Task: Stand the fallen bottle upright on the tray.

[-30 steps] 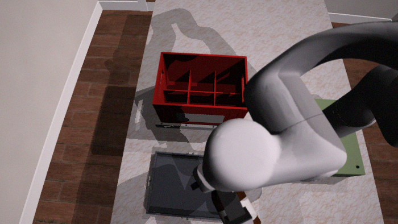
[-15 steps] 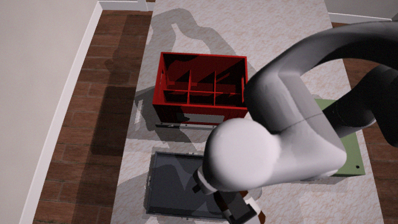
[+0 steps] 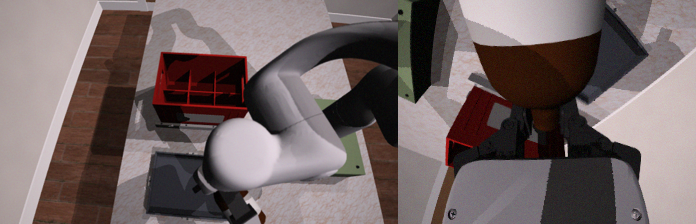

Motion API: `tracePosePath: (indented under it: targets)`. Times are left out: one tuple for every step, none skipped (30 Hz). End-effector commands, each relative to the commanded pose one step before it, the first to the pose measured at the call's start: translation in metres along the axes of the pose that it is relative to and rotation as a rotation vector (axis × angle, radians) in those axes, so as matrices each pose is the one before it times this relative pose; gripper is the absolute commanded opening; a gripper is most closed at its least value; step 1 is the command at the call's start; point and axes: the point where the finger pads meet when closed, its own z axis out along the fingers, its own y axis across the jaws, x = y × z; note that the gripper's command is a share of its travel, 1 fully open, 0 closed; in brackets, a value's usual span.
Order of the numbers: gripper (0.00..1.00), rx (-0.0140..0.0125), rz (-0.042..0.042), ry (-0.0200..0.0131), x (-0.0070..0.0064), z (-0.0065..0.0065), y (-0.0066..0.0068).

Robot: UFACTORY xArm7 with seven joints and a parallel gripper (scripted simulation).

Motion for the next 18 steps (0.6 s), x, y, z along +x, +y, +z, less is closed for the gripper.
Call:
tracePosePath:
  targets:
    - [0.0,-0.00424,-0.01811,-0.00113,-0.00033,-0.00152,0.00143]
    - [0.0,0.0,-0.0092,0.0,0.0,0.0,0.0]
    - [0.0,0.0,-0.01079,0.0,0.0,0.0,0.0]
    - [0.0,0.0,-0.01225,0.0,0.0,0.0,0.0]
    - [0.0,0.0,-0.01354,0.0,0.0,0.0,0.0]
    - [0.0,0.0,-0.01462,0.0,0.0,0.0,0.0]
    - [0.0,0.0,0.0,0.0,0.0,0.0,0.0]
    - [0.0,0.0,0.0,0.0,0.0,0.0,0.0]
    - [0.0,0.0,-0.01545,0.0,0.0,0.0,0.0]
    - [0.0,0.0,-0.01603,0.0,0.0,0.0,0.0]
    - [0.0,0.0,-0.01631,0.0,0.0,0.0,0.0]
    - [0.0,0.0,-0.01631,0.0,0.0,0.0,0.0]
    - [0.0,0.0,-0.01603,0.0,0.0,0.0,0.0]
    - [0.0,0.0,-0.01545,0.0,0.0,0.0,0.0]
    - [0.0,0.0,-0.01462,0.0,0.0,0.0,0.0]
    - [0.0,0.0,-0.01354,0.0,0.0,0.0,0.0]
    - [0.0,0.0,-0.01225,0.0,0.0,0.0,0.0]
    - [0.0,0.0,-0.01079,0.0,0.0,0.0,0.0]
